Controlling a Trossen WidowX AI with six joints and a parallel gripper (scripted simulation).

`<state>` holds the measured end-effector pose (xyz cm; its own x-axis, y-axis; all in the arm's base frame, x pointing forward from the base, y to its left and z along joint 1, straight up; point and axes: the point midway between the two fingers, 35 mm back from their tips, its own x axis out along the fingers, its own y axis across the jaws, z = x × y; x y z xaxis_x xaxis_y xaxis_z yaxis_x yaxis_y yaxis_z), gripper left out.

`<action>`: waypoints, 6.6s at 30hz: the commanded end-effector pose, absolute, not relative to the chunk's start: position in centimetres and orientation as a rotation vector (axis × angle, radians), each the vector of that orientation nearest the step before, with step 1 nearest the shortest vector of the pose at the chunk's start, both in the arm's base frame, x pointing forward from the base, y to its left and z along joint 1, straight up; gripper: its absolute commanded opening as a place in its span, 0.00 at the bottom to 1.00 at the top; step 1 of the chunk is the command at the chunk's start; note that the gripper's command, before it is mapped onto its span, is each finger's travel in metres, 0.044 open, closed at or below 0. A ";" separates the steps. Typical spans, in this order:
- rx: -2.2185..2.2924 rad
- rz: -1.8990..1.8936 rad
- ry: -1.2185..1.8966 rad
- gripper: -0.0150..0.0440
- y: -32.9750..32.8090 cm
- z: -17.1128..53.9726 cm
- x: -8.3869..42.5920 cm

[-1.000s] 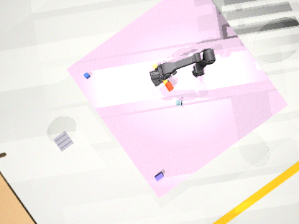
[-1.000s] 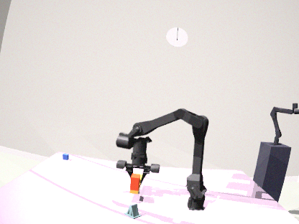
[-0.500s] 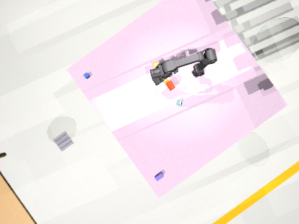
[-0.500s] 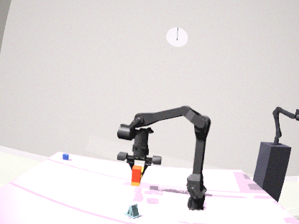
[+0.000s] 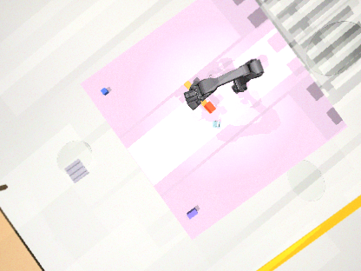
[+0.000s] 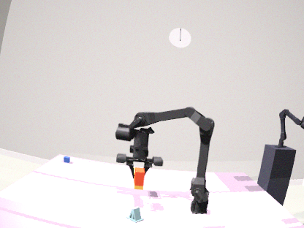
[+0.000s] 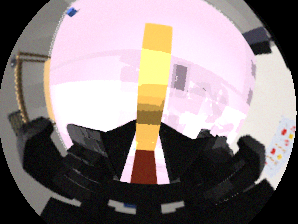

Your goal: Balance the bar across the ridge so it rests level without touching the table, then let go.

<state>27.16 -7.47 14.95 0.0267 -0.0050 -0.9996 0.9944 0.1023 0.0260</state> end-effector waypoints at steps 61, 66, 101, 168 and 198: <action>0.578 -0.547 1.473 0.25 9.9 12.9 28.5; 0.577 -0.546 1.473 0.25 9.9 12.0 28.5; 0.576 -0.546 1.473 0.25 10.0 10.9 28.5; 0.576 -0.546 1.473 0.25 10.0 10.3 28.5; 0.576 -0.546 1.473 0.25 9.9 10.0 28.4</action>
